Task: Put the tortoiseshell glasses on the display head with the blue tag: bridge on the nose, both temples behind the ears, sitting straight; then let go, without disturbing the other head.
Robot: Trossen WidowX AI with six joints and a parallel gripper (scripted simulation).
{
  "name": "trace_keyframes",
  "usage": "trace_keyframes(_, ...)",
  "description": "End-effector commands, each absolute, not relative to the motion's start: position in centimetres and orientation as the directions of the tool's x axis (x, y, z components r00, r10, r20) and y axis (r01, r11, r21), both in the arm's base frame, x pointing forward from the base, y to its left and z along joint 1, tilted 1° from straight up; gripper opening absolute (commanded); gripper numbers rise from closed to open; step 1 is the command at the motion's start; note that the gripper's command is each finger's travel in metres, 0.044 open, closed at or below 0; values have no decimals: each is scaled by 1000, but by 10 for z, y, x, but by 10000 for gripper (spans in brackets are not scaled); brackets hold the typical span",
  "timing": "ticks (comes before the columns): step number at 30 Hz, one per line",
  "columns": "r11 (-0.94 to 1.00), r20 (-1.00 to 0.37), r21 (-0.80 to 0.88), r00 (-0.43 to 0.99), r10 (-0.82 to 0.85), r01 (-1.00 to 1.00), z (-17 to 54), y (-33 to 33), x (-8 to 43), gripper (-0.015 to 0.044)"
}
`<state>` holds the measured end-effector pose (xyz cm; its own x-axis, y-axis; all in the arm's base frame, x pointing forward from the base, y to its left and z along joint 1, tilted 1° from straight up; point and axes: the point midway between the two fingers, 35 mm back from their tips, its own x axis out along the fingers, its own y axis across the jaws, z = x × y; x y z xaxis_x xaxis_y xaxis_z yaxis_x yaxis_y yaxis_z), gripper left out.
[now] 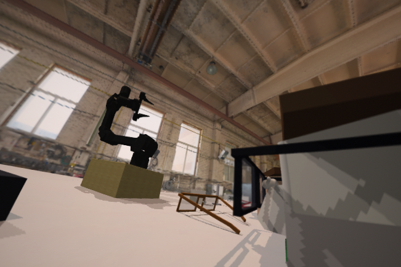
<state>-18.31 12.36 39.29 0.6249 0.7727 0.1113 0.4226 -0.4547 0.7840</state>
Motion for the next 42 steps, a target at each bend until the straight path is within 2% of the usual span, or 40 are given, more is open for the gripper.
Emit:
trace_keyframes(1, -455, 111, 784, 625, 773, 423, 393, 124, -183, 426)
trace_keyframes(8, -455, 111, 784, 625, 773, 423, 393, 124, -183, 440)
trace_keyframes(10, -440, 99, 804, 641, 761, 399, 399, 123, -172, 387)
trace_keyframes(17, -231, -29, 944, 754, 656, 237, 431, 112, -72, 204)
trace_keyframes(21, -172, -93, 955, 798, 595, 240, 434, 99, -20, 200)
trace_keyframes(28, 165, -251, 967, 840, 482, 194, 426, 79, 71, 200)
trace_keyframes(35, 474, -397, 859, 836, 378, 193, 401, 54, 144, 200)
trace_keyframes(42, 718, -530, 670, 798, 288, 186, 365, 28, 201, 200)
